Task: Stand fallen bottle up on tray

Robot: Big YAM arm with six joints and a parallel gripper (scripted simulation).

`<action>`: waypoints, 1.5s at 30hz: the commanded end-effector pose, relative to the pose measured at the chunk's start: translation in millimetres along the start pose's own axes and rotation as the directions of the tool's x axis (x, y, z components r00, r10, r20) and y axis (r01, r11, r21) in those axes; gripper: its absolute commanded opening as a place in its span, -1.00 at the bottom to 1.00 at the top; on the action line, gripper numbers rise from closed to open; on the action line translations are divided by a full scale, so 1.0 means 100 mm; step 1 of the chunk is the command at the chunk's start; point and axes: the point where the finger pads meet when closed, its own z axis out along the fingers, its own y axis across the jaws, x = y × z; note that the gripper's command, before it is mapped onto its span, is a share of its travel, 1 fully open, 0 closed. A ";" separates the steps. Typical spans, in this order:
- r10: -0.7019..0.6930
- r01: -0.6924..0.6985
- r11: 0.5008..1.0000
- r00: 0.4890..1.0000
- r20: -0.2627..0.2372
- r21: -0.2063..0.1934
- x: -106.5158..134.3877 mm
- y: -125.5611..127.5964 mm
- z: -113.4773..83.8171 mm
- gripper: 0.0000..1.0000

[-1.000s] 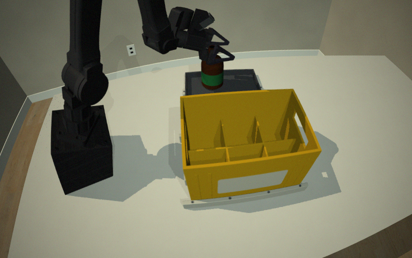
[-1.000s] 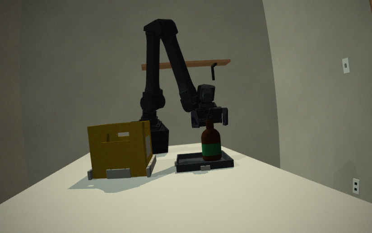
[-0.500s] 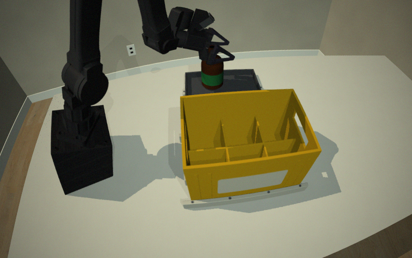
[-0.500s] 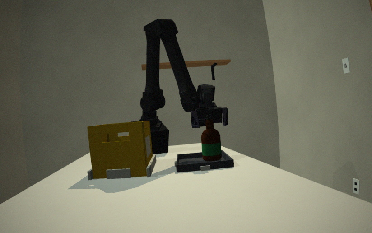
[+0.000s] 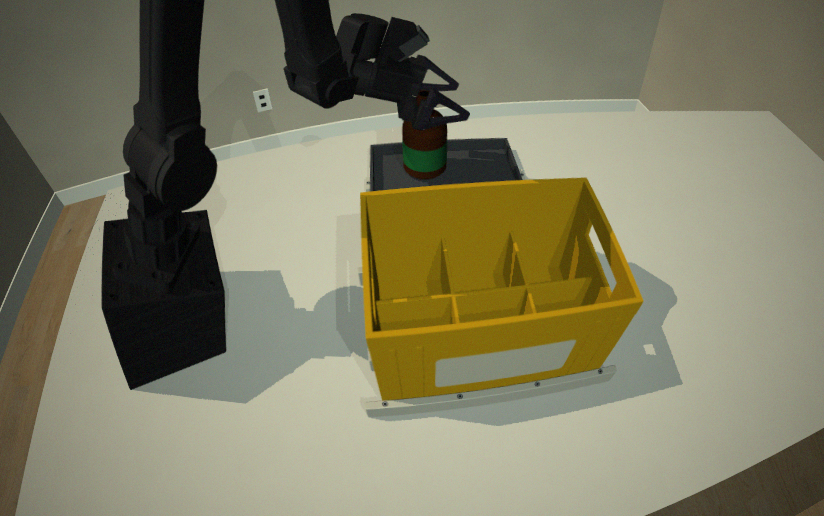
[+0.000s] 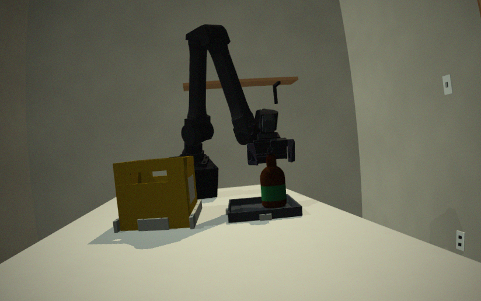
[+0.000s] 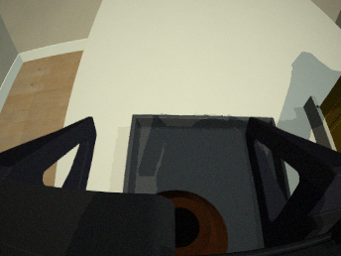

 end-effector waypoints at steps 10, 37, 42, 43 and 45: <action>0.028 -0.029 1.000 0.999 0.037 0.007 -0.15 0.00 0.07 1.00; 0.028 -0.029 1.000 0.999 0.037 0.007 -0.15 0.00 0.07 1.00; 0.029 -0.030 1.000 0.999 0.038 0.007 -0.16 0.00 0.07 1.00; 0.031 -0.031 0.999 0.999 0.039 0.007 -0.17 0.00 0.06 1.00; 0.036 -0.036 0.999 0.998 0.043 0.006 -0.20 0.00 0.06 1.00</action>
